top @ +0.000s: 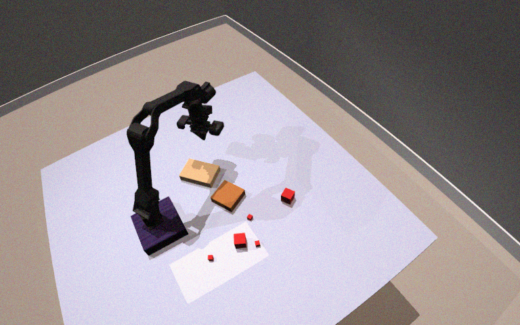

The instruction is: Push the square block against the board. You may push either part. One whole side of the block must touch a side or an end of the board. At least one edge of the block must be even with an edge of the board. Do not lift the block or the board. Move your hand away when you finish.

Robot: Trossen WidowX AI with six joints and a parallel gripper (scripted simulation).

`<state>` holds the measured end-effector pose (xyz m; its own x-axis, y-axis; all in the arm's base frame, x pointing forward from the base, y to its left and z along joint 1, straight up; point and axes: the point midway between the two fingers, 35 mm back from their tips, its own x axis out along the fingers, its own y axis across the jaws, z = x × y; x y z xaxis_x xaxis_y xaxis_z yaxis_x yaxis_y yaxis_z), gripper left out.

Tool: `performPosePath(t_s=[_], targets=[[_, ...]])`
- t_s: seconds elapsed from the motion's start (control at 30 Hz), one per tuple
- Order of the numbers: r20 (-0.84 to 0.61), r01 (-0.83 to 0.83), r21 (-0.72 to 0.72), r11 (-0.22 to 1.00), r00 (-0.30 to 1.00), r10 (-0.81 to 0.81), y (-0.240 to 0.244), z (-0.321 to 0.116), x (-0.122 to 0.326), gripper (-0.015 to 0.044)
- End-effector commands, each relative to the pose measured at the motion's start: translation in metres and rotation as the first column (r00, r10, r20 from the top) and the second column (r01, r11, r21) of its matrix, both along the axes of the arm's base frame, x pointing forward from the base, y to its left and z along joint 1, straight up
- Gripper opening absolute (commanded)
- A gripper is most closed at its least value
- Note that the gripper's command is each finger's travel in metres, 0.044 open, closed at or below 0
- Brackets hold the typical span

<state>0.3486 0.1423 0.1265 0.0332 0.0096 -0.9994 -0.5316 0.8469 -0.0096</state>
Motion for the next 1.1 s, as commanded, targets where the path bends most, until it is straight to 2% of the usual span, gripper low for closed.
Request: performPosePath(t_s=[0.0, 0.57, 0.8, 0.97, 1.07], targets=[[0.003, 0.001, 0.005, 1.0, 1.0, -0.001, 0.001, 0.002, 0.001, 0.0], [0.003, 0.001, 0.005, 1.0, 1.0, -0.001, 0.001, 0.002, 0.001, 0.0], [0.004, 0.001, 0.0, 1.0, 1.0, -0.001, -0.05, -0.064, 0.014, 0.0], [0.004, 0.001, 0.0, 1.0, 1.0, -0.001, -0.052, -0.069, 0.015, 0.0], [0.004, 0.001, 0.0, 1.0, 1.0, -0.001, -0.051, -0.109, 0.017, 0.0]])
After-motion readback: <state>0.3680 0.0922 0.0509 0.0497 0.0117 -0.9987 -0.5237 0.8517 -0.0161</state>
